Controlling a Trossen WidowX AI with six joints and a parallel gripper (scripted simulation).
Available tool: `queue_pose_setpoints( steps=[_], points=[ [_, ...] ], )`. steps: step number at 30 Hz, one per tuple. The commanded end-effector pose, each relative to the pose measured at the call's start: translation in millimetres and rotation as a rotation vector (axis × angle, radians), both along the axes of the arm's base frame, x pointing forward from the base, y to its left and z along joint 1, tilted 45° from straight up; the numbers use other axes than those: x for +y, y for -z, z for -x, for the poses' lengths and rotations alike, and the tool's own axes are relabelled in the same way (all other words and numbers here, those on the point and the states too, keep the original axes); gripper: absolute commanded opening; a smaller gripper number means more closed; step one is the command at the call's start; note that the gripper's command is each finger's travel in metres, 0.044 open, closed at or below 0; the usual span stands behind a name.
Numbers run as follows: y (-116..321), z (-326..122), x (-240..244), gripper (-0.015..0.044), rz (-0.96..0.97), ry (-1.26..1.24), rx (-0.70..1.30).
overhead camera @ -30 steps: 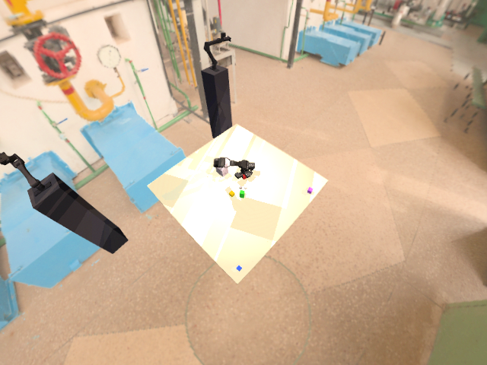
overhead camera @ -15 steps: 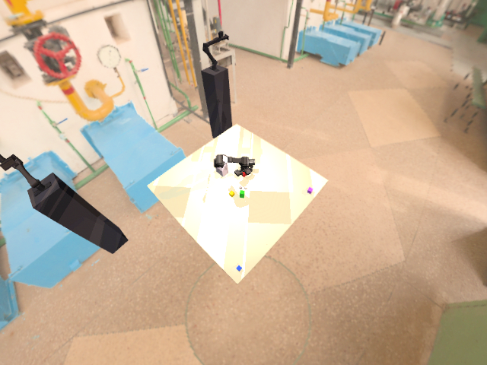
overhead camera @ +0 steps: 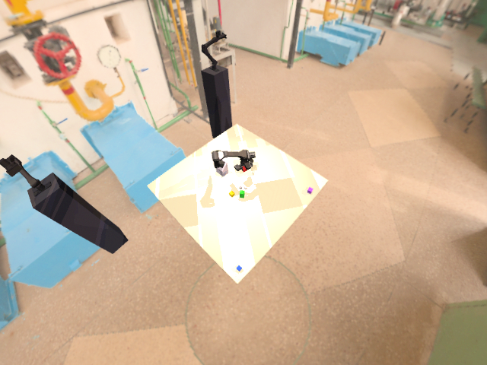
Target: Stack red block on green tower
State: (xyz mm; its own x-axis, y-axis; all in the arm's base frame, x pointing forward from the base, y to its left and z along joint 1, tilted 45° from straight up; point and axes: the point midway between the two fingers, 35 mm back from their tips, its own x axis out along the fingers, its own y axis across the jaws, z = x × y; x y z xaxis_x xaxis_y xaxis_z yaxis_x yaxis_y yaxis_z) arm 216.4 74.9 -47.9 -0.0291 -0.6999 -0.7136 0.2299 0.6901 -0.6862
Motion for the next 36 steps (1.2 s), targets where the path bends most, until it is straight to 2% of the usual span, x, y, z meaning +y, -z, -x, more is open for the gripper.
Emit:
queue_pose_setpoints(
  steps=[1, 8, 17, 36],
  points=[
    [-4, 0, 3, 0.0000, -0.004, 0.009, -0.001],
    [-7, -8, 2, 0.0000, -0.010, 0.009, -0.001],
    [-34, -54, -20, 0.0000, -0.038, 0.005, -0.002],
    [-116, -125, -113, 0.0000, -0.004, 0.005, -0.009]
  ],
)
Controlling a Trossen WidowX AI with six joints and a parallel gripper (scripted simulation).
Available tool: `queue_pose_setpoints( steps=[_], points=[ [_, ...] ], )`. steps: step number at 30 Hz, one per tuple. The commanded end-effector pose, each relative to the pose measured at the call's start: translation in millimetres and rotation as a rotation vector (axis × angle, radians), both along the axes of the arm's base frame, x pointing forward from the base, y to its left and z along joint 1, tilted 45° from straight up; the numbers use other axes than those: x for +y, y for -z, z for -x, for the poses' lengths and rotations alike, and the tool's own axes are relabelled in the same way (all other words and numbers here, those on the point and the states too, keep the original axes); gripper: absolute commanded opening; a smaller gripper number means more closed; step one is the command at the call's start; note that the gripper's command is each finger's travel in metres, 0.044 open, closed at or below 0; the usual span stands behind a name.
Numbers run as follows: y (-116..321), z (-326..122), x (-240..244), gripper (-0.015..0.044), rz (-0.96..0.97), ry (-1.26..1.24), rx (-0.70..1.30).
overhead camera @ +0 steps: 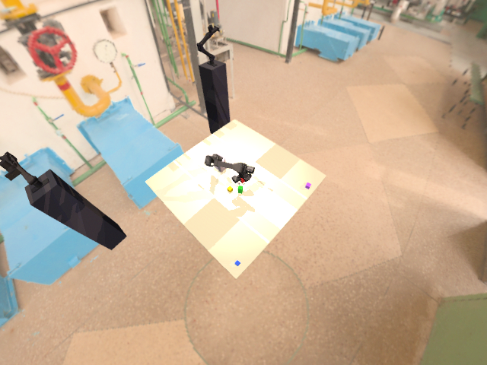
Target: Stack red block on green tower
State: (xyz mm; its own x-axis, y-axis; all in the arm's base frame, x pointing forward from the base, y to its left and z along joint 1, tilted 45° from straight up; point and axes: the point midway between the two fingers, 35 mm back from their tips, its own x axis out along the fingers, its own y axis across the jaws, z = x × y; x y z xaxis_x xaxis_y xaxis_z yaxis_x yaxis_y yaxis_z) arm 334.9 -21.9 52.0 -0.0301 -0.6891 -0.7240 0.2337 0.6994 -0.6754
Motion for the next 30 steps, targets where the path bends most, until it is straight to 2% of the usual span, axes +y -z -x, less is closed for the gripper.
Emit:
queue_pose_setpoints(
  steps=[1, 7, 30],
  points=[
    [-21, -9, -22, 0.0000, 0.016, 0.003, -0.006],
    [-28, -11, -32, 0.0000, 0.022, 0.005, -0.005],
    [2, -6, -65, 0.0000, 0.025, 0.006, -0.006]
  ],
)
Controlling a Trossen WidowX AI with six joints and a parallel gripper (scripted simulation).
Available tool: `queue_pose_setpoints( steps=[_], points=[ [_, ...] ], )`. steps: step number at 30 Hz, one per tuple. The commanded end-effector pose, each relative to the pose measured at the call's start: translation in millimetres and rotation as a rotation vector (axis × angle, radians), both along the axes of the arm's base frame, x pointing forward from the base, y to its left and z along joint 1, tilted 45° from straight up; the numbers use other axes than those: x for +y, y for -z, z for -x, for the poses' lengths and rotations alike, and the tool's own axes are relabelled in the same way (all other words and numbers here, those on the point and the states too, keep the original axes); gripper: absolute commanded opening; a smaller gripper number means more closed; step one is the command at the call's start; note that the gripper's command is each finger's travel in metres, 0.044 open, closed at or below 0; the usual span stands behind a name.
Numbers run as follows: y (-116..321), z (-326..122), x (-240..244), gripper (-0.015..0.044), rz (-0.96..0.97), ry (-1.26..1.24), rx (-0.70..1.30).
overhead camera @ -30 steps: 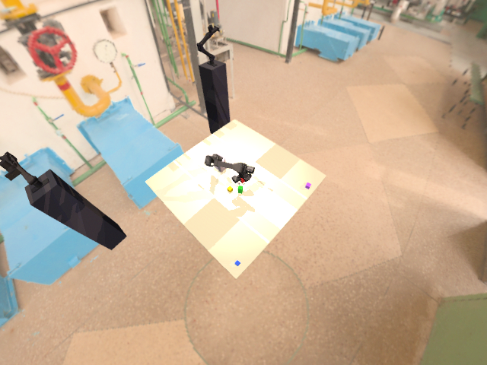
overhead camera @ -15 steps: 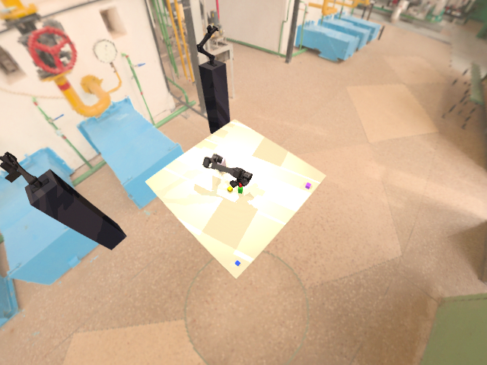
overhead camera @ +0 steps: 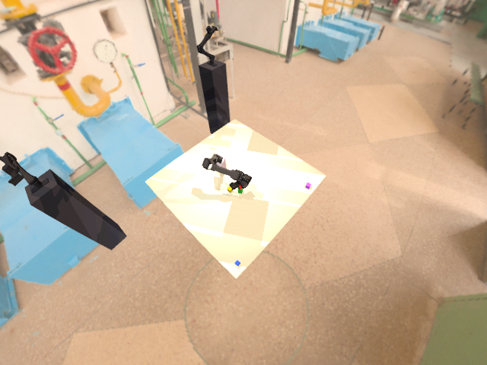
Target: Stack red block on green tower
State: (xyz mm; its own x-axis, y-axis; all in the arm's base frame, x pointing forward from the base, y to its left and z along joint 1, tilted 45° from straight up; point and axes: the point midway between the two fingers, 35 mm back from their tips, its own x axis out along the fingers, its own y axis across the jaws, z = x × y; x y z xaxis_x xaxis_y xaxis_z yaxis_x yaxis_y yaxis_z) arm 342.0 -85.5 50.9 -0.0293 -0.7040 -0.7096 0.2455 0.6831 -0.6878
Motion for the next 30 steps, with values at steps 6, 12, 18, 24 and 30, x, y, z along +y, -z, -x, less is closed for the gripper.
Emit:
queue_pose_setpoints(
  steps=[6, 12, 18, 24, 30],
  points=[
    [0.9, 0.7, -1.0, 0.0000, 0.004, -0.003, 0.004],
    [1.3, 0.7, -1.4, 0.0000, 0.004, -0.003, 0.004],
    [1.4, 0.7, -1.5, 0.0000, 0.004, -0.003, 0.004],
    [1.4, 0.8, -0.8, 0.0053, 0.000, -0.001, 0.003],
    [1.4, 0.8, -0.8, 0.0210, 0.000, -0.001, 0.003]
  ],
)
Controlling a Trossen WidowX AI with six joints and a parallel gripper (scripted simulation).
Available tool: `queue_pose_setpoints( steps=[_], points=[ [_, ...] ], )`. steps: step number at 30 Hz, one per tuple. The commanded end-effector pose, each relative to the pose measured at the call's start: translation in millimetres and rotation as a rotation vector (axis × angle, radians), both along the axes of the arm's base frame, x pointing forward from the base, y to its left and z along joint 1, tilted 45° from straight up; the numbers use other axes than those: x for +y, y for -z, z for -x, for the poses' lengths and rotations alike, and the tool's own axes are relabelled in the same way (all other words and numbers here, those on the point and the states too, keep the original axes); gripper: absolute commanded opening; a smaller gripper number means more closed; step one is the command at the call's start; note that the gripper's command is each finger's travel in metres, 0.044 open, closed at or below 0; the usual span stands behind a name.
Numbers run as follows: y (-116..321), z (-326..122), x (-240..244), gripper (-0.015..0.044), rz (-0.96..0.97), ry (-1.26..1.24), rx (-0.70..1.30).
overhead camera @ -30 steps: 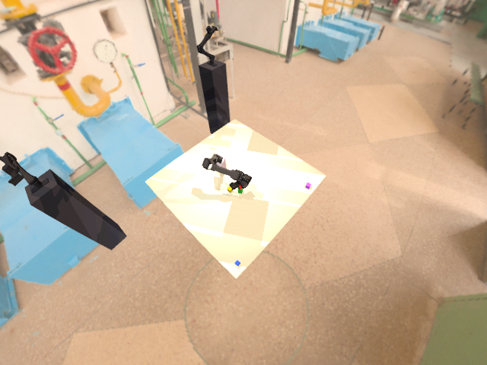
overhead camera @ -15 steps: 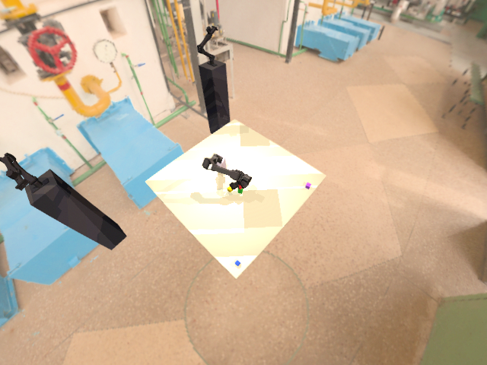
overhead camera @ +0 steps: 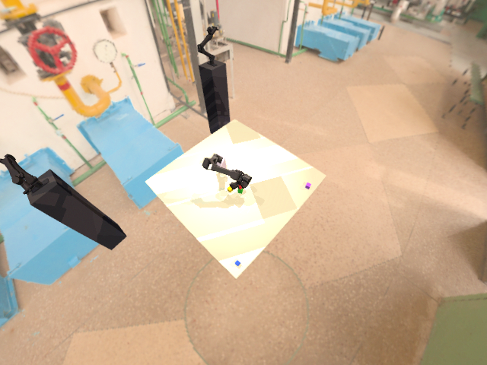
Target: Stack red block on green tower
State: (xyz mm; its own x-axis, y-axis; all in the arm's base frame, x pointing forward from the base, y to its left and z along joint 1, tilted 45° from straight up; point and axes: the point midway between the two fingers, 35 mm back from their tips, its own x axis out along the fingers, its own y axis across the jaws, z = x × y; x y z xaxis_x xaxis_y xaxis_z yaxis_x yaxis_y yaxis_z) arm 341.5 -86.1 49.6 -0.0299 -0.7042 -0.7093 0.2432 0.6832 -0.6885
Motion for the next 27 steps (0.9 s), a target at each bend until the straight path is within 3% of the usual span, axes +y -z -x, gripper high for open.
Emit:
queue_pose_setpoints(
  steps=[1, 9, 27],
  points=[
    [0.2, 0.2, -0.1, 0.0236, 0.000, 0.000, 0.000],
    [0.2, 0.2, -0.1, 0.0440, 0.000, 0.000, 0.000],
    [0.2, 0.2, -0.1, 0.0440, 0.000, 0.000, 0.000]
  ],
)
